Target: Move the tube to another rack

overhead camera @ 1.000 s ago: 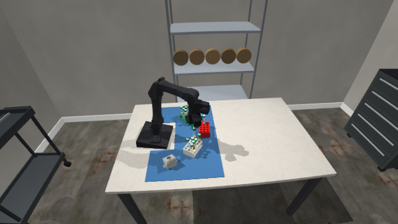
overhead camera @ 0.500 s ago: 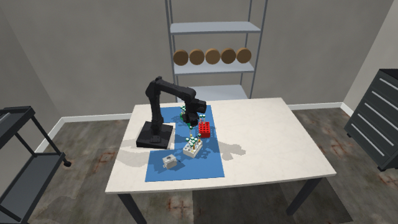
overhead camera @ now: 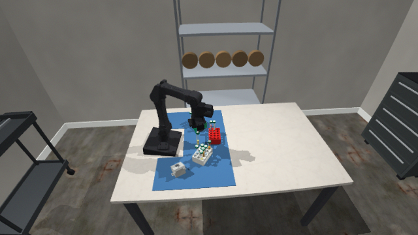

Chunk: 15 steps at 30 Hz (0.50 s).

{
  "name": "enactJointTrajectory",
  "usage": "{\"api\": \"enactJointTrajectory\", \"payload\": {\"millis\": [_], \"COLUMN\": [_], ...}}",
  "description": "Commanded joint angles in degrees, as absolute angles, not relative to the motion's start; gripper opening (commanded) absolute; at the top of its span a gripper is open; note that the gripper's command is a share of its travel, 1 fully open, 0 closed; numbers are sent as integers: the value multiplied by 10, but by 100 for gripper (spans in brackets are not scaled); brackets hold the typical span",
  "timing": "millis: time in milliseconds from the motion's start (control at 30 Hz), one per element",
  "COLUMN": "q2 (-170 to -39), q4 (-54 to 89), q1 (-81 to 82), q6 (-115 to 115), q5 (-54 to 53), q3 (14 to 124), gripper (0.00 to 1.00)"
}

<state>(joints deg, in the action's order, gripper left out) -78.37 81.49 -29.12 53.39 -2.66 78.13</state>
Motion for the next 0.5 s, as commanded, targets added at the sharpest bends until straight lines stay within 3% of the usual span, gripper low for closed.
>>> {"api": "enactJointTrajectory", "payload": {"millis": [0, 467], "q2": [-768, -729], "q4": [816, 822], "q1": [-291, -275], "q6": [535, 551], "q5": [-24, -22], "q3": [779, 747], "gripper": [0, 0]}}
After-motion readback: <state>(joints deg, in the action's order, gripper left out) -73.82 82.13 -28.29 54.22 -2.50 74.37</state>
